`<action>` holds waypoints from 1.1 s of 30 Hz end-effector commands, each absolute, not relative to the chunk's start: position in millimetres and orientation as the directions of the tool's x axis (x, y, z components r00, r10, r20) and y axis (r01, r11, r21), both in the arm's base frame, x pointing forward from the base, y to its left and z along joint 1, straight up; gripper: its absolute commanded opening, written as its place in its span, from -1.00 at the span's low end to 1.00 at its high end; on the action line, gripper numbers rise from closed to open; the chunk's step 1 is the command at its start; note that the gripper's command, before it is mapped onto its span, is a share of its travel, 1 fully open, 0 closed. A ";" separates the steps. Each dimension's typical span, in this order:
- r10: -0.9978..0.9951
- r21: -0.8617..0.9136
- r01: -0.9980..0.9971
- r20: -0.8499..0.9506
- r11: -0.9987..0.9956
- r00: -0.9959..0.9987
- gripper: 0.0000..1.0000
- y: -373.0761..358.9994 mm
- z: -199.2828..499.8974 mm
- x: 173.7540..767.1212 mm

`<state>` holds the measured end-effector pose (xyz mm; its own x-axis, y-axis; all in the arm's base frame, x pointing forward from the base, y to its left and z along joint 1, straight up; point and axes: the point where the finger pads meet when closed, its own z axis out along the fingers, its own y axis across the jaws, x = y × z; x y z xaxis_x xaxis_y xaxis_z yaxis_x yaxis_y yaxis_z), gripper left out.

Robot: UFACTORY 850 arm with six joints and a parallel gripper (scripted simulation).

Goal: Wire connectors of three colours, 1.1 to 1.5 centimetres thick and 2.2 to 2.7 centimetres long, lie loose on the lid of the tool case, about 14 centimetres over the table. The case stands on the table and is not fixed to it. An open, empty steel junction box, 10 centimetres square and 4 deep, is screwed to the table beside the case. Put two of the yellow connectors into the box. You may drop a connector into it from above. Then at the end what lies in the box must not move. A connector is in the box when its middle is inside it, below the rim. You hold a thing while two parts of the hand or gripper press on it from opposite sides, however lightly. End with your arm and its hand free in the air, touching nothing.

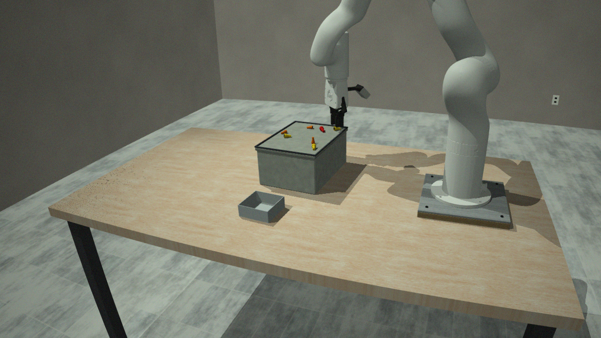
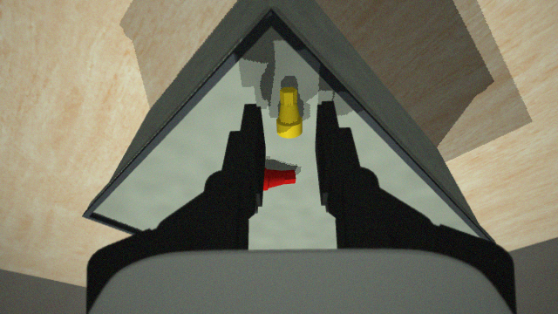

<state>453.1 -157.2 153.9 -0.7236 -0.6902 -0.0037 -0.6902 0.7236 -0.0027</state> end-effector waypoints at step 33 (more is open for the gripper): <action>-0.690 -0.004 -0.690 -0.005 0.724 -0.724 -0.97 -157.5 136.8 454.0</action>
